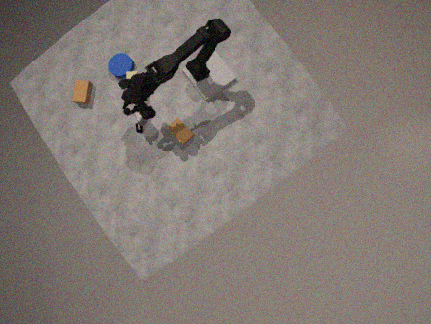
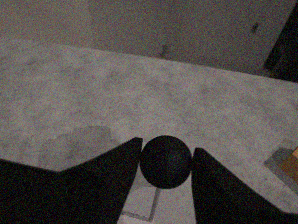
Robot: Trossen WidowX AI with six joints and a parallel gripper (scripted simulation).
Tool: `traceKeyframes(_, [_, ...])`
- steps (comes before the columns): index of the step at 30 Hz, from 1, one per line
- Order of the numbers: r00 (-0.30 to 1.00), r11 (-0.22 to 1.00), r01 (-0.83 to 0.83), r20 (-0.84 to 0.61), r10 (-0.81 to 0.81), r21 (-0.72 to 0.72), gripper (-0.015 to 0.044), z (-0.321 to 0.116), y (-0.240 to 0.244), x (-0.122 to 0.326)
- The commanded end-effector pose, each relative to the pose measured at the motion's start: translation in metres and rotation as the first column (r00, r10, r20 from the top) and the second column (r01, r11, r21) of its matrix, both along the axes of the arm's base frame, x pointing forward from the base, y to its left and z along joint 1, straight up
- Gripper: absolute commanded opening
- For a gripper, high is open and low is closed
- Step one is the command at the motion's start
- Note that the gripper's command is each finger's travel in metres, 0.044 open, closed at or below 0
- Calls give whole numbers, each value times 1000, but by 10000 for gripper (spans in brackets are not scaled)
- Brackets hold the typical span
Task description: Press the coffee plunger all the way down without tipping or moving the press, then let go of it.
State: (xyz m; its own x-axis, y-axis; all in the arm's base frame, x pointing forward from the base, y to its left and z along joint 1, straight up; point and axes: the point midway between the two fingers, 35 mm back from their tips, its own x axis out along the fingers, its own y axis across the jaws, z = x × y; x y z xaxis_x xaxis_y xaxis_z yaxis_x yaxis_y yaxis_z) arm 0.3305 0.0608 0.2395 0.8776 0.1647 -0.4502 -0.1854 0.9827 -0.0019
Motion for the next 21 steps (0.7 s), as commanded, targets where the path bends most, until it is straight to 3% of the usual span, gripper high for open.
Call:
traceKeyframes(1, [999,1000,2,-39,-2,-2,112,-21,0,1])
traceKeyframes(21, [999,1000,2,-39,-2,-2,112,-54,1,6])
